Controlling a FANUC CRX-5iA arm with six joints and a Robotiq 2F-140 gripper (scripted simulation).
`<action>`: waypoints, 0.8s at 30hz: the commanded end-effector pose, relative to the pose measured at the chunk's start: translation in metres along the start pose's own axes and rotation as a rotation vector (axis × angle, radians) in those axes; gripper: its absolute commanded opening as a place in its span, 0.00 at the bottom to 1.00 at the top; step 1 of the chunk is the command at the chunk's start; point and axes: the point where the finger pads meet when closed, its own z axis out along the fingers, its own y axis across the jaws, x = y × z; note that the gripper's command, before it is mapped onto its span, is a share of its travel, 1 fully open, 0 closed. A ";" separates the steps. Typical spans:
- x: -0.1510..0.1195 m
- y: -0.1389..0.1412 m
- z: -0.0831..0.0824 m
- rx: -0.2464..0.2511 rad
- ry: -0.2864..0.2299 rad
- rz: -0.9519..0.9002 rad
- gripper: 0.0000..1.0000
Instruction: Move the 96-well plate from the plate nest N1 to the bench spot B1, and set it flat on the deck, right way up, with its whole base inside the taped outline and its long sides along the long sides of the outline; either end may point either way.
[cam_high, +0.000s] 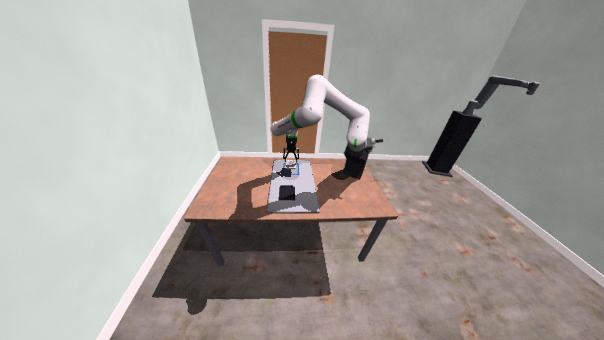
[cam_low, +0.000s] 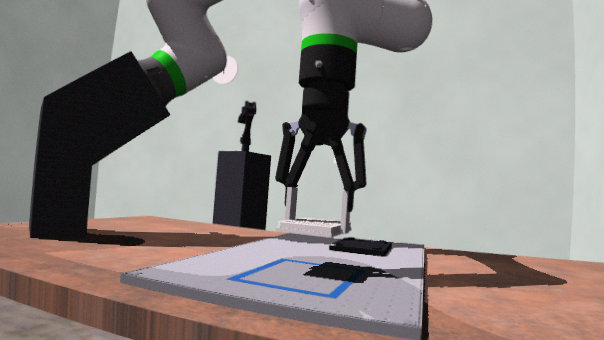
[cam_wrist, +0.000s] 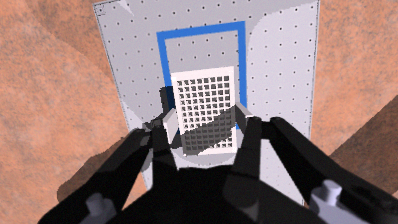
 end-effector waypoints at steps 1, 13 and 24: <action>0.010 0.000 0.000 0.000 0.000 0.000 0.00; 0.040 0.002 0.001 0.000 0.000 0.000 0.00; 0.040 0.002 0.001 0.000 0.000 0.000 0.00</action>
